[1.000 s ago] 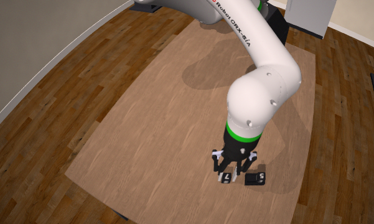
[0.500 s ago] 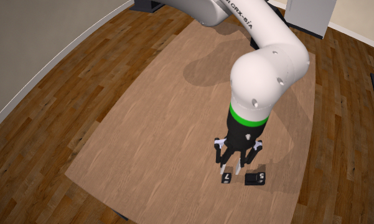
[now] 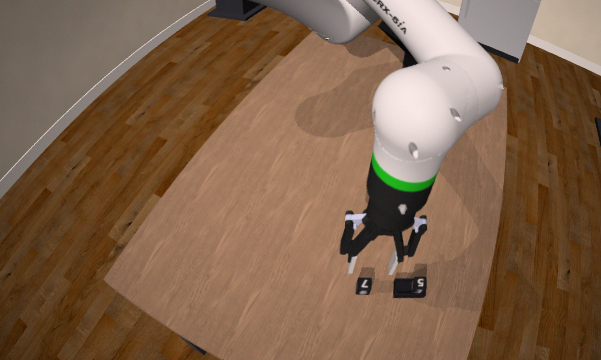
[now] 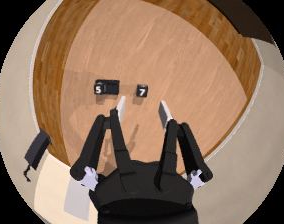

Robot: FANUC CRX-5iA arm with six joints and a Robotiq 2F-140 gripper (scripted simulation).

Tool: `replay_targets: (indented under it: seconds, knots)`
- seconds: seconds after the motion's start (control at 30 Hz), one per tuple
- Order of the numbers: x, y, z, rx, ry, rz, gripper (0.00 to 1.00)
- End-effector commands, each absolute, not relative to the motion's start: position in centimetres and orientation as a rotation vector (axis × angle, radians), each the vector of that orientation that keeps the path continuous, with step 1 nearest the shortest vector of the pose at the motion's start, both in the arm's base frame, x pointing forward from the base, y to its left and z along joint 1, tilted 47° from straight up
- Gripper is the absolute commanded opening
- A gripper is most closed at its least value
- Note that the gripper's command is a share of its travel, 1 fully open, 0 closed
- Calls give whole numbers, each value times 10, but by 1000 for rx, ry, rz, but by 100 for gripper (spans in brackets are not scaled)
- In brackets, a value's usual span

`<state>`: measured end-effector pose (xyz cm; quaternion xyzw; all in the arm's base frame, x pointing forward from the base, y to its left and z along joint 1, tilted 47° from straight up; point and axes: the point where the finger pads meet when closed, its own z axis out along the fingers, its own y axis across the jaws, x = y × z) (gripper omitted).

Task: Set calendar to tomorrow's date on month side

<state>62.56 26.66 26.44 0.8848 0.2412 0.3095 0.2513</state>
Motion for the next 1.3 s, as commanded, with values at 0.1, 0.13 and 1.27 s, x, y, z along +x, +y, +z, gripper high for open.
replay_targets:
  seconds: [0.1, 0.13, 1.27]
  knots:
    - [626, 267, 265, 2407, 656, 843, 100]
    - [626, 267, 265, 2407, 656, 843, 100]
    - [629, 265, 262, 2652, -199, 1090, 100]
